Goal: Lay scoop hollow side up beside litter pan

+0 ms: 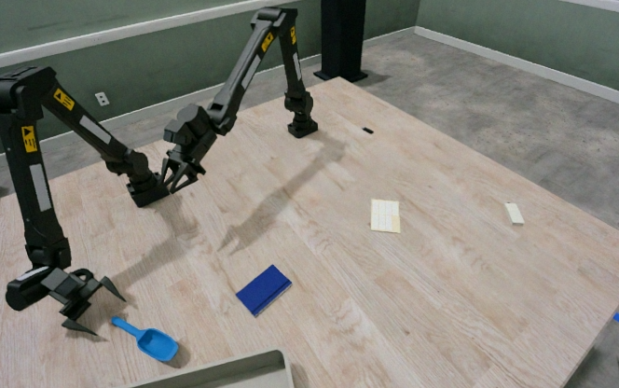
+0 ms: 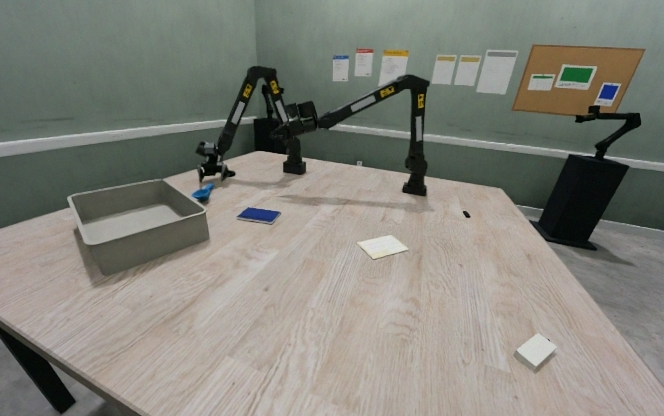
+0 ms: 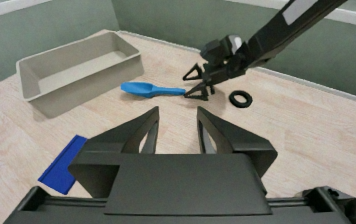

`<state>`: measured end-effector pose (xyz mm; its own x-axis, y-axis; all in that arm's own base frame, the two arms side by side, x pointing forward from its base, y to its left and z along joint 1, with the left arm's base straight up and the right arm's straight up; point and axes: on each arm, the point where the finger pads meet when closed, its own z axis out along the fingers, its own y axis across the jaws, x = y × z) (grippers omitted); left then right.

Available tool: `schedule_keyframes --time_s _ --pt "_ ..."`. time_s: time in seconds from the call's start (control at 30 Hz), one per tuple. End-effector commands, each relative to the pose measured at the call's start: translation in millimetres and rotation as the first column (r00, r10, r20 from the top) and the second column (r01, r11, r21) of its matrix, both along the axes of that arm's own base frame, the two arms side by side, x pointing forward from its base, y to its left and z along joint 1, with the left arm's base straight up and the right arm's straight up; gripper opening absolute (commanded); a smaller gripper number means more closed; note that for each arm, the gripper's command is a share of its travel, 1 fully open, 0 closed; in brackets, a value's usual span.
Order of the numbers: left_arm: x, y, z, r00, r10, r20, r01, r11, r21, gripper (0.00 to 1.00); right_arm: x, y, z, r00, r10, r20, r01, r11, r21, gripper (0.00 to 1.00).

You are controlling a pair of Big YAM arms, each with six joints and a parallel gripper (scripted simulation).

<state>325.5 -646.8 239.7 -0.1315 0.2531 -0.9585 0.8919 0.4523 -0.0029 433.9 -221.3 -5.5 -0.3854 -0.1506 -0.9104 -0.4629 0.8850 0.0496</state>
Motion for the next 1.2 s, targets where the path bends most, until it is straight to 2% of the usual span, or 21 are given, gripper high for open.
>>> schedule_keyframes --time_s 0.0,0.07,0.13,0.2,0.3,0.47,0.57,0.63,0.83,1.03,1.17 --pt "7 -17 30 0.999 -0.007 0.043 0.010 0.998 -0.058 0.40 -14 -11 19 1.000 0.007 0.028 -0.005 0.999 -0.045 1.00" --pt "7 -17 30 0.999 -0.007 0.043 0.010 0.998 -0.058 0.40 -14 -11 19 1.000 0.007 0.028 -0.005 0.999 -0.045 1.00" --pt "9 -16 28 0.999 -0.002 0.042 0.004 0.998 -0.057 0.40 -12 -18 33 0.999 0.010 0.037 -0.008 0.998 -0.059 1.00" --pt "19 -13 40 0.999 0.023 0.047 -0.019 0.996 -0.084 0.40 -4 -16 53 1.000 0.017 0.017 -0.016 0.998 -0.063 1.00" --pt "29 -14 53 0.997 0.053 0.058 -0.045 0.991 -0.129 0.40 19 3 84 0.997 0.015 -0.079 -0.020 0.998 -0.064 1.00" --pt "42 -14 73 0.992 0.102 0.081 -0.085 0.979 -0.187 0.40 57 27 125 0.975 -0.002 -0.220 -0.032 0.988 -0.150 1.00" --pt "48 -13 82 0.988 0.127 0.090 -0.105 0.972 -0.210 0.40 75 38 134 0.955 -0.011 -0.297 -0.046 0.981 -0.186 1.00" --pt "48 -13 82 0.988 0.127 0.090 -0.105 0.972 -0.210 0.40 75 38 134 0.955 -0.011 -0.297 -0.046 0.981 -0.186 1.00" --pt "62 -11 97 0.981 0.165 0.101 -0.137 0.961 -0.239 0.40 101 52 149 0.919 -0.030 -0.394 -0.073 0.967 -0.245 1.00" --pt "70 -11 98 0.981 0.170 0.091 -0.147 0.964 -0.220 0.40 109 55 157 0.911 -0.036 -0.410 -0.087 0.957 -0.277 1.00" --pt "63 -15 98 0.983 0.160 0.091 -0.137 0.966 -0.220 0.40 107 49 156 0.911 -0.042 -0.409 -0.080 0.957 -0.277 1.00"
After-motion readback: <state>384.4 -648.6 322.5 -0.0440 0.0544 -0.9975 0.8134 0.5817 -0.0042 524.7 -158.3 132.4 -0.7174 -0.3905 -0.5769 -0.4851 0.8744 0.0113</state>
